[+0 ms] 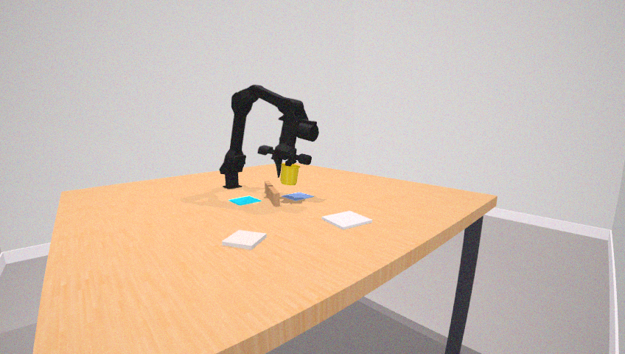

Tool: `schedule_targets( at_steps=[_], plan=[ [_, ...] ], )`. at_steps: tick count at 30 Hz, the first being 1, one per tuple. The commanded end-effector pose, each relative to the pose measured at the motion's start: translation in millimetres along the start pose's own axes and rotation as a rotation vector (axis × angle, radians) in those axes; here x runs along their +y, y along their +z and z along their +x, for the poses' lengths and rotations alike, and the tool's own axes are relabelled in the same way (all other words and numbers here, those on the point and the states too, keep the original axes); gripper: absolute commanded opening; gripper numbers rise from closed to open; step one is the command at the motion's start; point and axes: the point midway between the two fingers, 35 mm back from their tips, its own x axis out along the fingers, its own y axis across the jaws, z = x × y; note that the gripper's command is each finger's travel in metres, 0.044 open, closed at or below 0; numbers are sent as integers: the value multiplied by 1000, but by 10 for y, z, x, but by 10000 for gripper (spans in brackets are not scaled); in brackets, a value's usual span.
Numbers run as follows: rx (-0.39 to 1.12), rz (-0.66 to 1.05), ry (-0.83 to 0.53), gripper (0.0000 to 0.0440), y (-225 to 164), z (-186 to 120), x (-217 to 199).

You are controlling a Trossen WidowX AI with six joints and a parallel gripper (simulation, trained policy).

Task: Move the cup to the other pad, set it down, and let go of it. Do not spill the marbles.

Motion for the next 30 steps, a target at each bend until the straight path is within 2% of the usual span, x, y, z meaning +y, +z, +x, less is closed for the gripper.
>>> schedule_targets(
  at_steps=[1, 15, 30],
  plan=[
    [-4, 41, 31, 6, 39, -145, -84],
    [-28, 171, 101, 0, 316, -331, -310],
    [-61, 296, 161, 0, 643, -338, -589]
  ],
)
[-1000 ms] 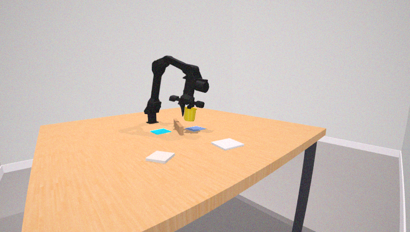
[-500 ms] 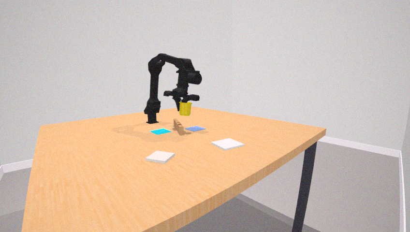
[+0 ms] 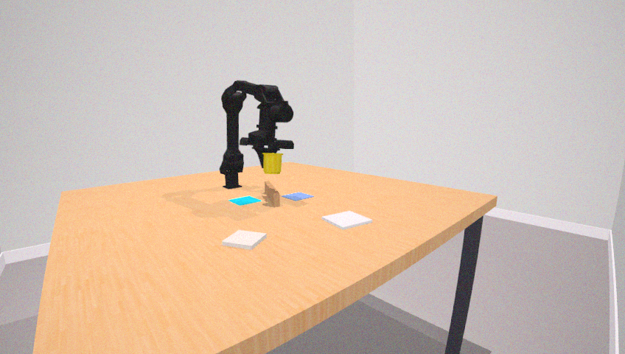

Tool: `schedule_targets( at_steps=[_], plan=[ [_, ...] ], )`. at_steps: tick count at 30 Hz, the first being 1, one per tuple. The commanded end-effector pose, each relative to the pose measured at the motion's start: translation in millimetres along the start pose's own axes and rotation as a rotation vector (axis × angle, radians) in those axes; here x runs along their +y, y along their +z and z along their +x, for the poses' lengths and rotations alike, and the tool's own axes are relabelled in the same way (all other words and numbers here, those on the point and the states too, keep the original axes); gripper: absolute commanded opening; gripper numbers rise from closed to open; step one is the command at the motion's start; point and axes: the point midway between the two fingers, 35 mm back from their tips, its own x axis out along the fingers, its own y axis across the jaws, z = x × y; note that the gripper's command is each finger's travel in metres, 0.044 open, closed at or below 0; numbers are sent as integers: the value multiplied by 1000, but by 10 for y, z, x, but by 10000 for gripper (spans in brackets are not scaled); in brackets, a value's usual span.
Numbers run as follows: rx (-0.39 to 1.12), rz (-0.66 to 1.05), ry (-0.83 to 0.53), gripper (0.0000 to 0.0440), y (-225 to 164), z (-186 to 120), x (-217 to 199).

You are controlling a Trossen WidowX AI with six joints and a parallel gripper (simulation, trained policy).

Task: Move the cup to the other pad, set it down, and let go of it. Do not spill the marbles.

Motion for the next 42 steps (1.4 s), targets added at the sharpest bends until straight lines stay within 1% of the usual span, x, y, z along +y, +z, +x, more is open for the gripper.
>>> schedule_targets(
  at_steps=[1, 11, 21, 42],
  plan=[
    [-14, 27, 16, 0, 97, 1, -68],
    [-28, 93, 36, 0, 270, 86, -218],
    [-36, 149, 46, 0, 369, 235, -366],
    [-33, 228, 51, 0, 313, 679, -637]
  ],
)
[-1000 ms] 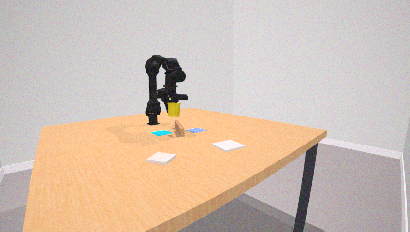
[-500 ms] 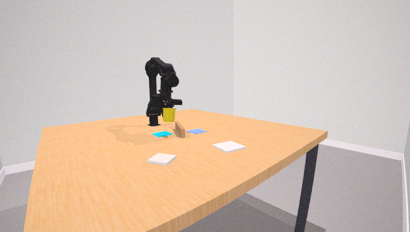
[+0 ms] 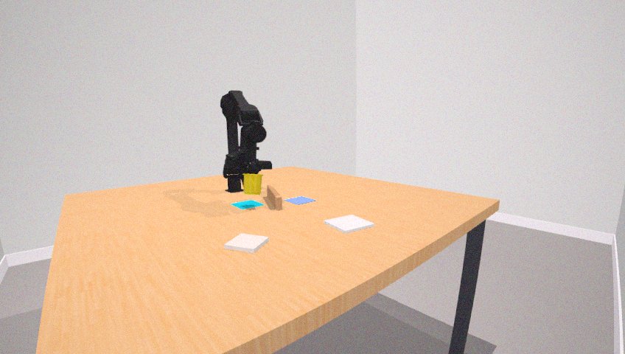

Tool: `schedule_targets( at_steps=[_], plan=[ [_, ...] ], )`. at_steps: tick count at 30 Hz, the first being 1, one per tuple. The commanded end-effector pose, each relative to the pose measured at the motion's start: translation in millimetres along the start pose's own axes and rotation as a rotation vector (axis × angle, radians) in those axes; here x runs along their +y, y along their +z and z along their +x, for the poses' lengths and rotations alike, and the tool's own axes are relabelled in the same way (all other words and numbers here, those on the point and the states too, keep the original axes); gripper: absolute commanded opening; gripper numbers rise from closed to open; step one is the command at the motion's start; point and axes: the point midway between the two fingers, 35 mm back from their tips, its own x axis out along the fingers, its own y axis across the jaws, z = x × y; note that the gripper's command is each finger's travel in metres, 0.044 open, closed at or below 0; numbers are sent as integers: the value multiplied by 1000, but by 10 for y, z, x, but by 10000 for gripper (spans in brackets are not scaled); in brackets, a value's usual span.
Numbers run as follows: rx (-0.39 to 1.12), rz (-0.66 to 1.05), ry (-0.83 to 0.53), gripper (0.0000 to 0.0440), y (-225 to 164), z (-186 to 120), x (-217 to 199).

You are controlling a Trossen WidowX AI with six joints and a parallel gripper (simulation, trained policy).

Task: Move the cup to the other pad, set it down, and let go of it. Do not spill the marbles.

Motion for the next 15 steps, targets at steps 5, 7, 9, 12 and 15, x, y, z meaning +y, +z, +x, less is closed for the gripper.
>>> schedule_targets(
  at_steps=[5, 7, 9, 12, 15],
  plan=[
    [5, 29, -1, 7, -54, 157, -138],
    [6, 36, -6, 14, -67, 194, -177],
    [7, 43, -13, 22, -78, 228, -218],
    [7, 56, -24, 35, -88, 271, -280],
    [3, 68, -29, 53, -86, 305, -325]
  ],
)
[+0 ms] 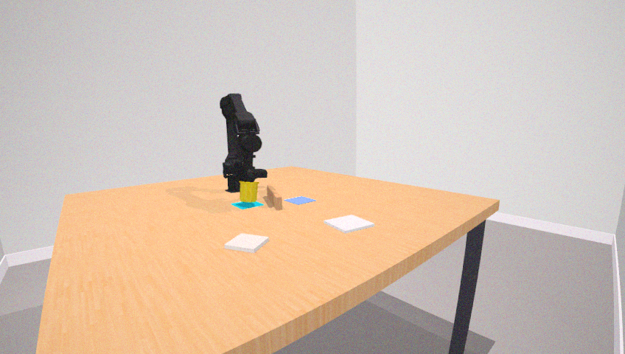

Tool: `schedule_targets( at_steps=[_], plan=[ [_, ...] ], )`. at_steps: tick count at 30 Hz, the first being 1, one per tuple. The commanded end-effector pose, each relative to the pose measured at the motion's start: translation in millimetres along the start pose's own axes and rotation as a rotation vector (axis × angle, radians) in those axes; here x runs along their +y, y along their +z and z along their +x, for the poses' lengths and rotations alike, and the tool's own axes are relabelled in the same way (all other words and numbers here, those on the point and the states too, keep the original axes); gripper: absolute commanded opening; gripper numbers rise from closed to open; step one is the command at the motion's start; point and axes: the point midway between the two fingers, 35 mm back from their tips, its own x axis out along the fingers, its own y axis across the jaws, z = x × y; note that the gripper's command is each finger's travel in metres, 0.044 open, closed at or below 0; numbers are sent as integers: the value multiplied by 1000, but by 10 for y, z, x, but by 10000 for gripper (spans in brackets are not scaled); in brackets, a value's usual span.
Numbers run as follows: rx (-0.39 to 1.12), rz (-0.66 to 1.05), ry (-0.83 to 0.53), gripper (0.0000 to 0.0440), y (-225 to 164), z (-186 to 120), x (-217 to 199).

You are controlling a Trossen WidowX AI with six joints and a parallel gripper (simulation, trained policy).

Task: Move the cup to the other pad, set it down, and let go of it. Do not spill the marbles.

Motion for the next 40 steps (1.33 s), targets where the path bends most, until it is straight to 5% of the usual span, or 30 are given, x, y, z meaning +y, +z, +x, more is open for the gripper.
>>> schedule_targets(
  at_steps=[1, 9, 20, 40],
  plan=[
    [-11, 21, 2, 61, 14, 42, -57],
    [-31, 56, 77, 194, 92, 5, 7],
    [-23, 72, 159, 215, 84, -130, -14],
    [-48, 132, 280, 322, 147, -557, -127]
  ],
)
